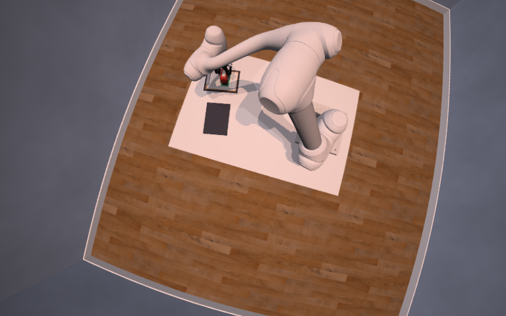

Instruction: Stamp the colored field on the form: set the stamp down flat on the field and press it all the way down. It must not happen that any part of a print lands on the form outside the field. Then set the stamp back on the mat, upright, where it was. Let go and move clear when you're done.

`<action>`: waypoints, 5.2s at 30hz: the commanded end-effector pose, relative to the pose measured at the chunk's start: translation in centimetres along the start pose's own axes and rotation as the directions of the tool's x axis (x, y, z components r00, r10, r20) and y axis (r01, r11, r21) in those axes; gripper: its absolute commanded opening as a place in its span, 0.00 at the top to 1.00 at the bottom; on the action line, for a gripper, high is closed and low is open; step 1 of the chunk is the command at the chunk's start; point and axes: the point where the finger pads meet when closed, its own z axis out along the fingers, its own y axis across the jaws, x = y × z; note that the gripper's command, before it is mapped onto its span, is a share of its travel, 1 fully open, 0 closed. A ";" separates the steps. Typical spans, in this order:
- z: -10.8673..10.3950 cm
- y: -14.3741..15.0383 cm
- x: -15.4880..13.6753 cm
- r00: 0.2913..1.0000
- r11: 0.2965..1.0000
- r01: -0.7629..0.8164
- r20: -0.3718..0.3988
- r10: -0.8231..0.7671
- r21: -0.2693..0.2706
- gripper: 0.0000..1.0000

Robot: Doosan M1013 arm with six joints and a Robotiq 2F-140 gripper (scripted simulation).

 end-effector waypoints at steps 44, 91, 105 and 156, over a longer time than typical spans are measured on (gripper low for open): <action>-4.6 -1.7 -8.8 0.998 0.998 0.057 -0.001 -0.057 0.000 0.84; -4.6 -2.2 -29.7 0.991 0.991 0.132 0.000 -0.132 0.000 0.84; -4.2 -2.2 -29.7 0.991 0.991 0.132 0.000 -0.132 0.000 0.84; -0.6 -2.2 -29.7 0.991 0.991 0.132 0.000 -0.132 0.000 0.50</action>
